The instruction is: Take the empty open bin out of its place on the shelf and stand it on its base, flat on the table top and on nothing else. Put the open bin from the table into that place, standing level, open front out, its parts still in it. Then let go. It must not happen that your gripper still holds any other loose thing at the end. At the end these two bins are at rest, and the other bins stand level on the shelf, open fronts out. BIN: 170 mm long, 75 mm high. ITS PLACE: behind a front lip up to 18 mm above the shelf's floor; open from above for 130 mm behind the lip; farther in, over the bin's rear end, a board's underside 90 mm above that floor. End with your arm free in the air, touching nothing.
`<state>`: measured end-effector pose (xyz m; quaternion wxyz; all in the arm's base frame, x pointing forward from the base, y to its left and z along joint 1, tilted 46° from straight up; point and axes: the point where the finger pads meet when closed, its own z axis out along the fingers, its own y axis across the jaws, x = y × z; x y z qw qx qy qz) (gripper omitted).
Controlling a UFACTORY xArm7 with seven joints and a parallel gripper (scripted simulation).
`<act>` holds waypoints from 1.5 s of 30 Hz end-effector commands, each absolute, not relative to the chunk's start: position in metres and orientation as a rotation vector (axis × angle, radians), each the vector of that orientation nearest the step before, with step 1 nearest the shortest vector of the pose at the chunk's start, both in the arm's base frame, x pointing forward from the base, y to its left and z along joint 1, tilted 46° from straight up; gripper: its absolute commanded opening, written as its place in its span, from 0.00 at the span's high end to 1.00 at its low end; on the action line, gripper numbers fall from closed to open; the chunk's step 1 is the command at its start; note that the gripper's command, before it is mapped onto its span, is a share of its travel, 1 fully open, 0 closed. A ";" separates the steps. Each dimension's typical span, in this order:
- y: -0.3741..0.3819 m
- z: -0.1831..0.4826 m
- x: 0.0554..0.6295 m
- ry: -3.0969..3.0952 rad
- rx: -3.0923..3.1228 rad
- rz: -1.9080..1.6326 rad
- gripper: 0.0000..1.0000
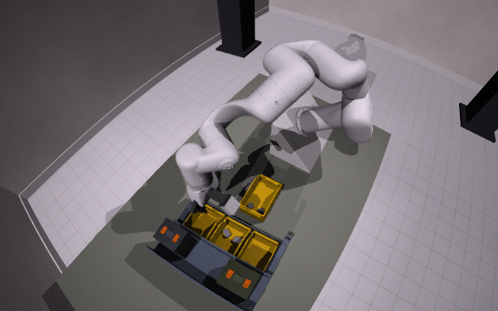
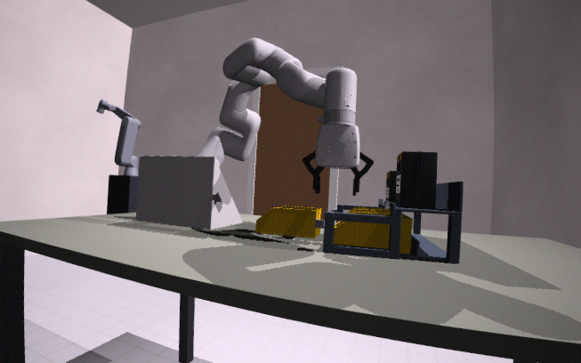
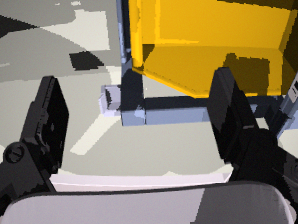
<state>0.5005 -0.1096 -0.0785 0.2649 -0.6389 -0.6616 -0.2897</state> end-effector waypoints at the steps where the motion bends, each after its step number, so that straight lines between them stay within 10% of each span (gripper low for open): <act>1: -0.112 -0.078 0.502 -1.789 -1.731 -0.784 0.05; 45: -0.079 -0.109 0.503 -1.789 -1.731 -0.784 0.05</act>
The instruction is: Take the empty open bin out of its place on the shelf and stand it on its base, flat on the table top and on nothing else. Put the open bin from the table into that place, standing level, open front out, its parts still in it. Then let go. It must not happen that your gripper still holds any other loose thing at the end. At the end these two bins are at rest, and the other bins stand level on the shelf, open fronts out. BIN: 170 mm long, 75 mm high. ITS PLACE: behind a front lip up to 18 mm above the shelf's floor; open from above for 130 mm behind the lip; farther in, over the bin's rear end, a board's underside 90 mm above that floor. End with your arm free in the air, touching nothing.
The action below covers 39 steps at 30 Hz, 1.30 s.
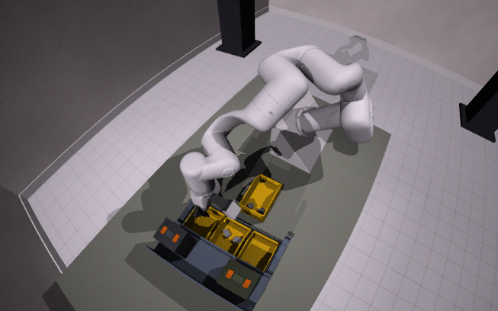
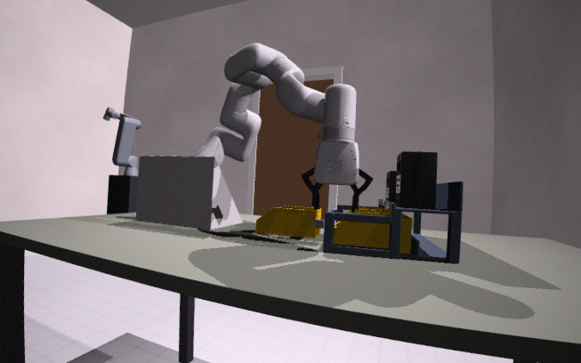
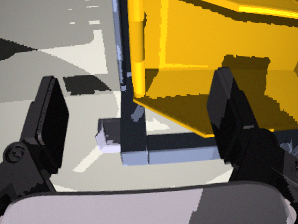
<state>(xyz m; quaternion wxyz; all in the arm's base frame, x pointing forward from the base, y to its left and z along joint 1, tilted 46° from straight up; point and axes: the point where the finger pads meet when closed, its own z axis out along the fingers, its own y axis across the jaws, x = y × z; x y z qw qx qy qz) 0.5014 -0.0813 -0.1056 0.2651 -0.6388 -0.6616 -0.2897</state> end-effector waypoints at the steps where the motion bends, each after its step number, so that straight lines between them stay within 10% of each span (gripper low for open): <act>1: -0.078 -0.111 0.503 -1.789 -1.731 -0.784 0.05; 39: -0.063 -0.125 0.504 -1.789 -1.731 -0.784 0.05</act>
